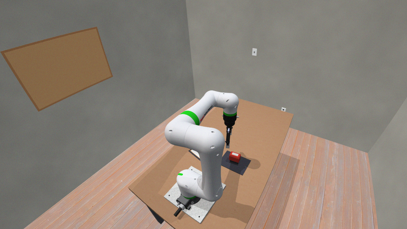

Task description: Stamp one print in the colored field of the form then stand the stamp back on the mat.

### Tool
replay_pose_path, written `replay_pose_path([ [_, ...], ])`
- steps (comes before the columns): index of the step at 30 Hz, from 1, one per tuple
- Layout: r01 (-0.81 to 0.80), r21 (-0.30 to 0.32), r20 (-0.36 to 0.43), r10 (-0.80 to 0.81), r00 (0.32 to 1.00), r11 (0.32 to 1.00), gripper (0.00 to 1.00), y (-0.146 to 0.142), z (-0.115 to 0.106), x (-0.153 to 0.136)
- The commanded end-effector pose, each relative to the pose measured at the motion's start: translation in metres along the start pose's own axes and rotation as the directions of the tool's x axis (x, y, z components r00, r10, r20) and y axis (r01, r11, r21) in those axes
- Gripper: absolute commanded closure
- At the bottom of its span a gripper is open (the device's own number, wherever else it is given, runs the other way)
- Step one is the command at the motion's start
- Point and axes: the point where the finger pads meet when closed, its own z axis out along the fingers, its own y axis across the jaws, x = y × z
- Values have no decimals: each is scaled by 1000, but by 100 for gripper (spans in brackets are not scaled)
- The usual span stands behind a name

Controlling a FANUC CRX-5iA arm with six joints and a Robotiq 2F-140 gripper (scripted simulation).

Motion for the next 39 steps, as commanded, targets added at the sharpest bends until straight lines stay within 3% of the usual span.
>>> replay_pose_path([
  [1, 276, 0, 1, -276, 961, 961, 0, 23, 0, 66],
  [4, 428, 1, 0, -428, 904, 904, 0, 29, 1, 105],
  [6, 428, 1, 0, -428, 904, 904, 0, 29, 1, 105],
  [7, 565, 1, -1, -565, 825, 825, 0, 37, 1, 142],
  [12, 741, 1, 1, -741, 672, 672, 0, 47, 1, 200],
  [15, 741, 1, 1, -741, 672, 672, 0, 55, 9, 230],
  [18, 741, 1, 1, -741, 672, 672, 0, 58, 67, 230],
  [21, 741, 1, 1, -741, 672, 672, 0, 55, 95, 228],
  [23, 741, 1, 1, -741, 672, 672, 0, 55, 95, 228],
  [24, 741, 1, 1, -741, 672, 672, 0, 55, 109, 228],
  [39, 741, 1, 1, -741, 672, 672, 0, 55, 109, 228],
])
